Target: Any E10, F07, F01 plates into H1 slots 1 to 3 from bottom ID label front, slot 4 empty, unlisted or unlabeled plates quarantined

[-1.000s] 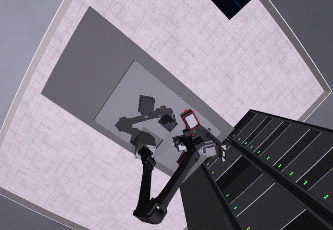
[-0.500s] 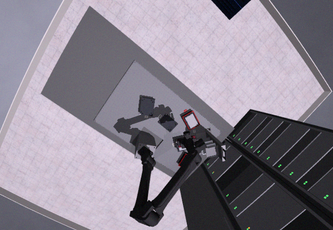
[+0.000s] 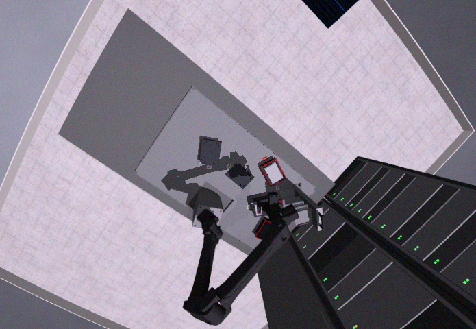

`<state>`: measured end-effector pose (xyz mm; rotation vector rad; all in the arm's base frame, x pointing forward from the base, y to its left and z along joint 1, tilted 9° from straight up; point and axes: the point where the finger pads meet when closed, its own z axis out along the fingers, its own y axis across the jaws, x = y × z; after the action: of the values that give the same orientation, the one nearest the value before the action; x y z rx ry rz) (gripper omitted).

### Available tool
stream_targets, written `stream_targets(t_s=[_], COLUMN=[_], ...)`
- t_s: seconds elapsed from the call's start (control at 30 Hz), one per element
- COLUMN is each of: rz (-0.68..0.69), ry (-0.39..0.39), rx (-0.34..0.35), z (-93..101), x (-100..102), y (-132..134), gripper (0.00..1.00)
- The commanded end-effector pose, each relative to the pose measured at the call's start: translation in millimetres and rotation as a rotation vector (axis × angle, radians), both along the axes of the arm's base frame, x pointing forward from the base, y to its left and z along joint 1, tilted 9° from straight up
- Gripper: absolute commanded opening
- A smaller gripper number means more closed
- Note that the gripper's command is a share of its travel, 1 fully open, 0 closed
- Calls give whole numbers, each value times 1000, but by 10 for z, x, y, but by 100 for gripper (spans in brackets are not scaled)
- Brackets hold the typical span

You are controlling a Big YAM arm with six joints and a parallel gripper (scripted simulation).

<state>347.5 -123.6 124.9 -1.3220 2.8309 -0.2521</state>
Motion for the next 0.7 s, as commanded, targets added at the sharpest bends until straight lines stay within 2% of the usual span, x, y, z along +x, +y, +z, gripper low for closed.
stream_targets(t_s=[0.0, 0.2, 0.27, 0.67], rz=[-109, -247, -247, -522], ry=[-51, -71, -71, -111], rx=[1, 11, 11, 33], z=[108, 124, 124, 157], x=[-42, -149, -149, -364], y=[-109, -280, -280, -620], gripper=[100, 100, 100, 100])
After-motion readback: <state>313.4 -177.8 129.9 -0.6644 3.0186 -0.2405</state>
